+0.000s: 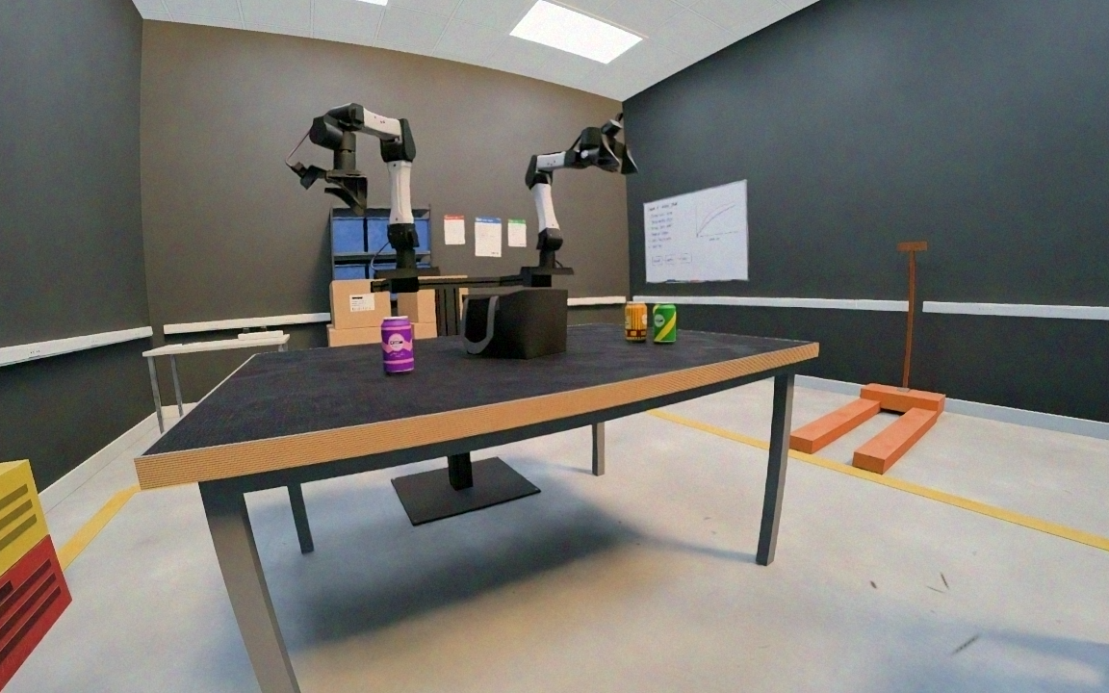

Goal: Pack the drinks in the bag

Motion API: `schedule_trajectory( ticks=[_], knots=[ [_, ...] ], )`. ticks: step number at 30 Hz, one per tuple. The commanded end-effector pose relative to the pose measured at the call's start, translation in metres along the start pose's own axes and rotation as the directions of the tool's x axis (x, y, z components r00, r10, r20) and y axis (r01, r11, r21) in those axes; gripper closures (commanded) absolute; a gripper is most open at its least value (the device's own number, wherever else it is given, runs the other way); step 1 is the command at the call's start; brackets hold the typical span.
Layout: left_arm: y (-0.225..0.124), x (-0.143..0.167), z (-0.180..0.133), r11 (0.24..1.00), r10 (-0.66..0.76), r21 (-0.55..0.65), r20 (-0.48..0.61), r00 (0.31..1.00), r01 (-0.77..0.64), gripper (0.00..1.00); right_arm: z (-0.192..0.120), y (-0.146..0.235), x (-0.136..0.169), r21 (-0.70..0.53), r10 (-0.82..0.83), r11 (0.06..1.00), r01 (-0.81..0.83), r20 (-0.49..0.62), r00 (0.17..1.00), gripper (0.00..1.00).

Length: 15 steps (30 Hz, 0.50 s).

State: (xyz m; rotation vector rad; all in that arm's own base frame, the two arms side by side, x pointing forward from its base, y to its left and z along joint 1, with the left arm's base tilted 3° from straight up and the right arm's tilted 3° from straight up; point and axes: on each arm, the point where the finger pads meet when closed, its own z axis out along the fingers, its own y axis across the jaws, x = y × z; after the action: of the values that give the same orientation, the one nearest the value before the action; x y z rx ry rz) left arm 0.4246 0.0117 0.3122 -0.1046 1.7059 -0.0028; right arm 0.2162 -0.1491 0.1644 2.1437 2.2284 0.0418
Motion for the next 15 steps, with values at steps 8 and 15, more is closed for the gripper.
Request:
schedule_trajectory(
  ticks=[8,15],
  knots=[
    [0.022,0.049,0.068,0.984,-0.126,-0.145,-0.166,0.978,0.102,0.11,-0.013,0.003,-0.007,-0.034,0.009,0.999,-0.007,0.054,0.999,0.0],
    [0.036,0.111,0.109,0.964,-0.189,-0.237,-0.286,0.94,0.122,0.11,-0.013,0.003,-0.007,-0.034,0.009,0.999,-0.007,0.054,0.998,0.0]
  ],
)
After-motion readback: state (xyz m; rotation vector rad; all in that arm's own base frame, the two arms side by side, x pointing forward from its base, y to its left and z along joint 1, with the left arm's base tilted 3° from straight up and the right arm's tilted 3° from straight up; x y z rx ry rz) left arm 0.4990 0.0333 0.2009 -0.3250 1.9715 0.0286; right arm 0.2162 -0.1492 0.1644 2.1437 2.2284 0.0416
